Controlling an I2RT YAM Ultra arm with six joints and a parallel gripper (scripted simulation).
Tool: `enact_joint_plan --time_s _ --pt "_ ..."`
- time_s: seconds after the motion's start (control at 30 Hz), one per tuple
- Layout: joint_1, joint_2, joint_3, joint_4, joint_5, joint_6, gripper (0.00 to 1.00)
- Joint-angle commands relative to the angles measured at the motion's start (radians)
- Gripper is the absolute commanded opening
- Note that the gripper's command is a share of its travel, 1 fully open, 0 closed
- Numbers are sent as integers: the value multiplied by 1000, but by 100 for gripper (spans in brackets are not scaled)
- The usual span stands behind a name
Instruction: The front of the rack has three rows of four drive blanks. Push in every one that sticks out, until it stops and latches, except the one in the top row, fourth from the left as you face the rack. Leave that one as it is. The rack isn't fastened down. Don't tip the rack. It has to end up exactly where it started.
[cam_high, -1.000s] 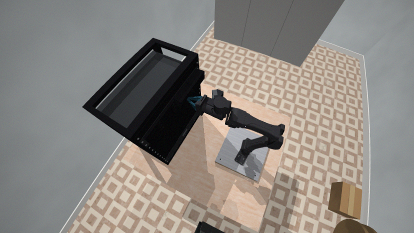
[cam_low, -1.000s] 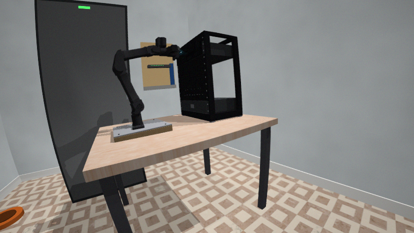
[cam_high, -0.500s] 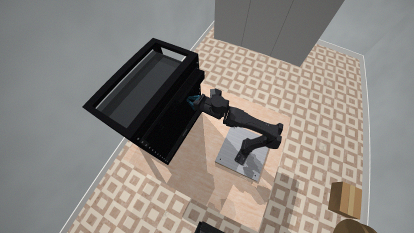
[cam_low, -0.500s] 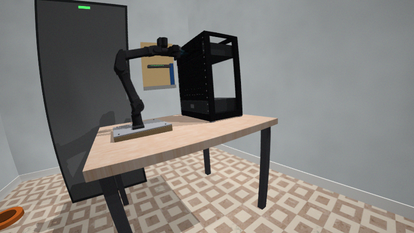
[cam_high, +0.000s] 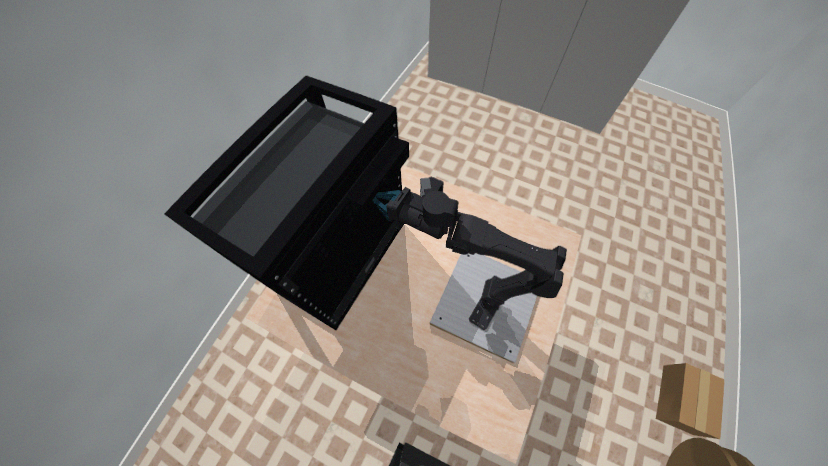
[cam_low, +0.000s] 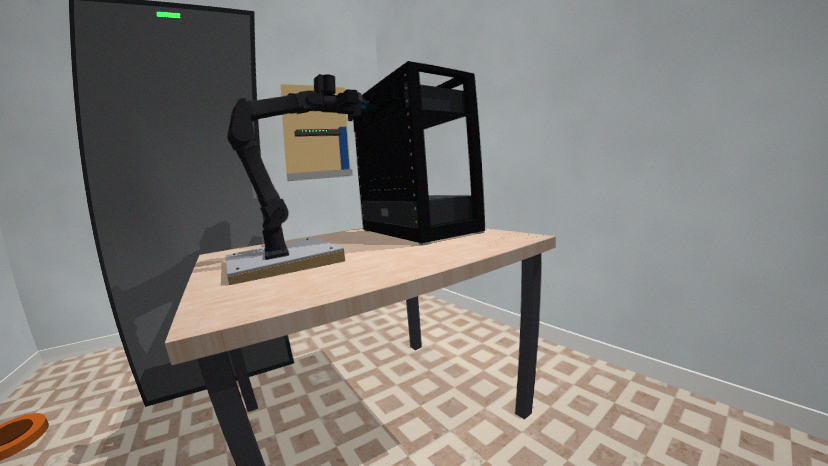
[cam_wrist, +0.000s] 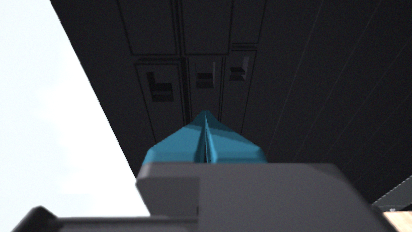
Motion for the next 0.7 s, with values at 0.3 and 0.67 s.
enact_joint_plan --time_s 0.3,0.67 --pt "-2 51 40 66 -15 -10 0" --pt "-2 52 41 66 -15 -10 0"
